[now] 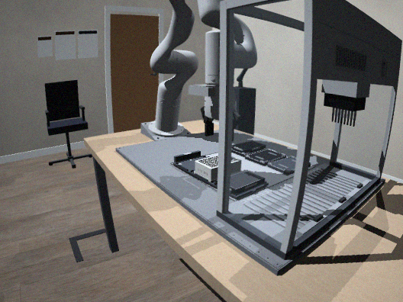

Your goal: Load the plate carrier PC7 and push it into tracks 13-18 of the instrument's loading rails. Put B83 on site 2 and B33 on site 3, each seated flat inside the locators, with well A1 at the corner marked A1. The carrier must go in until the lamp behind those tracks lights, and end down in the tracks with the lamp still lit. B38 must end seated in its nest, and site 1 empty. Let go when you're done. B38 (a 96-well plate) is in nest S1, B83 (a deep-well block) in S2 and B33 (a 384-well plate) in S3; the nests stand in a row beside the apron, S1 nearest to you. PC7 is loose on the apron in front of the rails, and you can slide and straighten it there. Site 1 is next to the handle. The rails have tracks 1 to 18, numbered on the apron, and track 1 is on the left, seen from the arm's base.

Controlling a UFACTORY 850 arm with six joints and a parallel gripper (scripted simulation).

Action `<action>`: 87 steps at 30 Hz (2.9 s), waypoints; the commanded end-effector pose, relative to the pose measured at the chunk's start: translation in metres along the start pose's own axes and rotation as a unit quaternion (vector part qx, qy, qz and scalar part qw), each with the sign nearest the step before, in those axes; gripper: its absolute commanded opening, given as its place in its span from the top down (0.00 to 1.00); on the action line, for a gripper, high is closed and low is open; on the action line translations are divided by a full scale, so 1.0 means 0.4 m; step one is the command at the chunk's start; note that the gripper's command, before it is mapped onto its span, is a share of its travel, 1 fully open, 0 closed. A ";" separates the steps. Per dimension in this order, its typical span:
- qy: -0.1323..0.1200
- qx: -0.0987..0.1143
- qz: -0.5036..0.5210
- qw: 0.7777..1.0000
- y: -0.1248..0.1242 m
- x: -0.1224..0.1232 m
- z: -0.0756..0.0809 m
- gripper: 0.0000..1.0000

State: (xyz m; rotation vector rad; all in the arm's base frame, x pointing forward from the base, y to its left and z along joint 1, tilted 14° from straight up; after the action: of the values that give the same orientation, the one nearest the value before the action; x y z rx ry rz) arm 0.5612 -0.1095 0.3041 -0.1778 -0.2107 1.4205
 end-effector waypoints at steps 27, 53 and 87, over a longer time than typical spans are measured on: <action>0.000 -0.001 0.000 1.000 -0.002 0.000 0.097 0.00; 0.000 -0.001 -0.016 1.000 0.043 0.192 0.019 0.00; 0.000 -0.001 -0.016 1.000 0.057 0.252 -0.035 0.00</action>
State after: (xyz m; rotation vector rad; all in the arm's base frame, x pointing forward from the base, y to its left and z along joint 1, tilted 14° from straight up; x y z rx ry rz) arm 0.5542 -0.0064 0.2948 -0.1736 -0.2127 1.3877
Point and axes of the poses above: the point where the finger pads meet when closed, its own z axis back along the fingers, its own y axis across the jaws, x = y × z, the point moved 4 cm from there along z, back along the fingers, and after that the axes turned 13 degrees about -z, right-handed, at the moved point
